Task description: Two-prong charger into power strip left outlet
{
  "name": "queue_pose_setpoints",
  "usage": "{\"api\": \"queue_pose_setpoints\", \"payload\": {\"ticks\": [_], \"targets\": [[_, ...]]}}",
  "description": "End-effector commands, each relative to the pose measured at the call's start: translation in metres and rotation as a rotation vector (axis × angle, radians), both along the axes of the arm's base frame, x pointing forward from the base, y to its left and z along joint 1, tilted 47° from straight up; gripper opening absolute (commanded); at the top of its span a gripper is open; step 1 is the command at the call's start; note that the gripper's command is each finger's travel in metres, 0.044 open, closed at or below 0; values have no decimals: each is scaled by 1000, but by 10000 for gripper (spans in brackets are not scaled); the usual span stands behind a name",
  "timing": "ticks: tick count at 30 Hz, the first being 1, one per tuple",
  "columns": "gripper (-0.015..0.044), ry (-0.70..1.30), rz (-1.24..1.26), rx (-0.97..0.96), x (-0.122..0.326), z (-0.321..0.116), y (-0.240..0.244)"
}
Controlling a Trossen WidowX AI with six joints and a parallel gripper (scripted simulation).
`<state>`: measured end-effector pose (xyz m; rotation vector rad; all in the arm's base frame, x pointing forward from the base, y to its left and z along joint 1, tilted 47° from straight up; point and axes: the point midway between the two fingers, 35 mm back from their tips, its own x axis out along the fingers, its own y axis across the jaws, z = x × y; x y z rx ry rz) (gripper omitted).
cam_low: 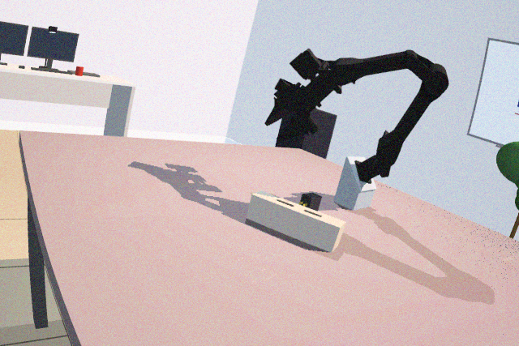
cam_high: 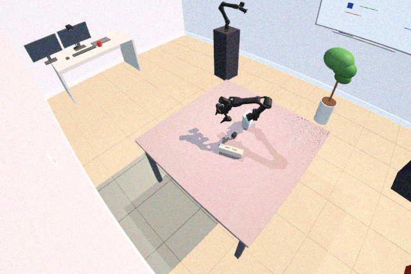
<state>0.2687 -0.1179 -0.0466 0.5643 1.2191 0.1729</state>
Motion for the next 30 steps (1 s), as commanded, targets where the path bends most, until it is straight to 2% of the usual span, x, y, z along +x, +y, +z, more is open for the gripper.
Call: {"api": "queue_pose_setpoints", "payload": {"ticks": [1, 30], "targets": [[440, 32, 103, 40, -5, 2, 25], [440, 226, 646, 275, -59, 40, 147]]}}
